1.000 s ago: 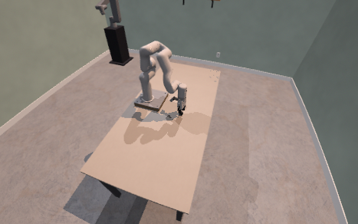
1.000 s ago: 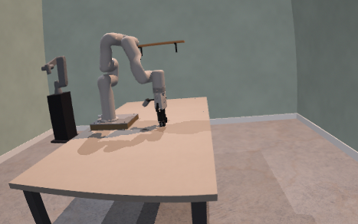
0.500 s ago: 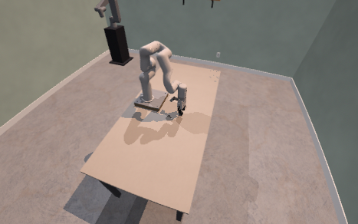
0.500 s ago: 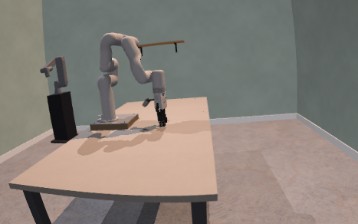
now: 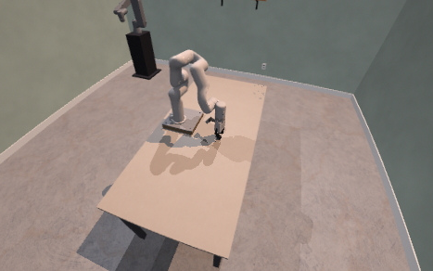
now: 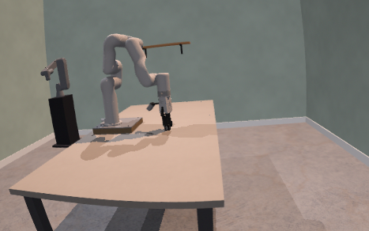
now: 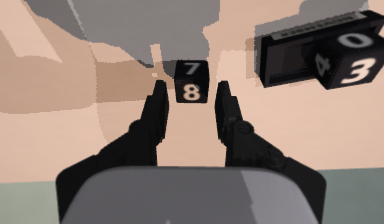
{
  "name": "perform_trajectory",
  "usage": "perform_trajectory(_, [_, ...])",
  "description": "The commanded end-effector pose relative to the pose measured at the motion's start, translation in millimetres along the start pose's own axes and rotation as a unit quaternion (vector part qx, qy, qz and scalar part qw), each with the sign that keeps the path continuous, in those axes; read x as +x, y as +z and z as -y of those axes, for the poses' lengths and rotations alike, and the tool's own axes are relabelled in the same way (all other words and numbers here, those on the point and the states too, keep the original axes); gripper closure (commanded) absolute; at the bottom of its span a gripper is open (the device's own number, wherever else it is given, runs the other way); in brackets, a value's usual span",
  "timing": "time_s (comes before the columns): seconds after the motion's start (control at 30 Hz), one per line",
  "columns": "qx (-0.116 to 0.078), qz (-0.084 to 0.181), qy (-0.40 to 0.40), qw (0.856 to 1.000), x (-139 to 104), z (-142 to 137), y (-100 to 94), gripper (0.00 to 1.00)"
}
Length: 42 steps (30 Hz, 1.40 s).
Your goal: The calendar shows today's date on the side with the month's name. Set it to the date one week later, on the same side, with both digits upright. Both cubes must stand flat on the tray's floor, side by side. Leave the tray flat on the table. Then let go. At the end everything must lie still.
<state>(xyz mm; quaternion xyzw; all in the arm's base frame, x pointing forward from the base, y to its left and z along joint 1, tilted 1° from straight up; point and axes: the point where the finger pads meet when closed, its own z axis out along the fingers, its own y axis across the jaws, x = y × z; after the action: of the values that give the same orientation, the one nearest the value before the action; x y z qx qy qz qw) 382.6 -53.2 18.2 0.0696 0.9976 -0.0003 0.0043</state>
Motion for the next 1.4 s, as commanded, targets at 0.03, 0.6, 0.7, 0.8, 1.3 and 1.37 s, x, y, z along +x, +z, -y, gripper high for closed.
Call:
perform_trajectory(0.03, [0.0, 0.002, 0.0, 1.0, -1, 0, 5.2, 0.53])
perform_trajectory(0.6, [0.0, 0.002, 0.0, 1.0, -1, 0, 21.4, 0.53])
perform_trajectory(0.7, [0.0, 0.002, 0.0, 1.0, -1, 0, 21.4, 0.53])
perform_trajectory(0.8, [0.0, 0.002, 0.0, 1.0, -1, 0, 21.4, 0.53])
perform_trajectory(1.3, [0.0, 0.002, 0.0, 1.0, -1, 0, 21.4, 0.53])
perform_trajectory(1.37, [0.0, 0.002, 0.0, 1.0, -1, 0, 21.4, 0.53])
